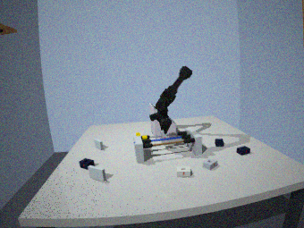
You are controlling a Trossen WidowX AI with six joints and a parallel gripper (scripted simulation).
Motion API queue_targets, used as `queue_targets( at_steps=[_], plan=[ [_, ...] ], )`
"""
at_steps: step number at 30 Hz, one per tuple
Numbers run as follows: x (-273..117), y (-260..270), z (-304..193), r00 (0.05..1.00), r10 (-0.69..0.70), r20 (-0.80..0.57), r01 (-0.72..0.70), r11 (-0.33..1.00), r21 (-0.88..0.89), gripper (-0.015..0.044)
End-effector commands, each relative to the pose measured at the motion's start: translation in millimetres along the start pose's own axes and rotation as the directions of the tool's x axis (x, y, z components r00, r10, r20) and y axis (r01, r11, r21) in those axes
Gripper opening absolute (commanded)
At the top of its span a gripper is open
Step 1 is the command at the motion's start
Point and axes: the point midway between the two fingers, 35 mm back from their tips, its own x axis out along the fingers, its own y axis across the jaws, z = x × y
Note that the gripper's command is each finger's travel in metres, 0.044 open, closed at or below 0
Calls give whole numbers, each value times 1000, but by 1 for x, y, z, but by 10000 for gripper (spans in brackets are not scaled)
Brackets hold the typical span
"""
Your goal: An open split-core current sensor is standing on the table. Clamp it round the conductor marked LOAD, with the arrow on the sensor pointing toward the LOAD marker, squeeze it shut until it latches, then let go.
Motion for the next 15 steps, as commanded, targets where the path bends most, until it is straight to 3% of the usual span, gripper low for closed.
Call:
queue_targets(
  at_steps=[1, 15],
  plan=[
    [29, -6, -1, 1000, -2, -13, 2, 1000, 13, 440],
    [44, -6, -1, 1000, -1, -14, 1, 1000, 14, 440]
  ],
)
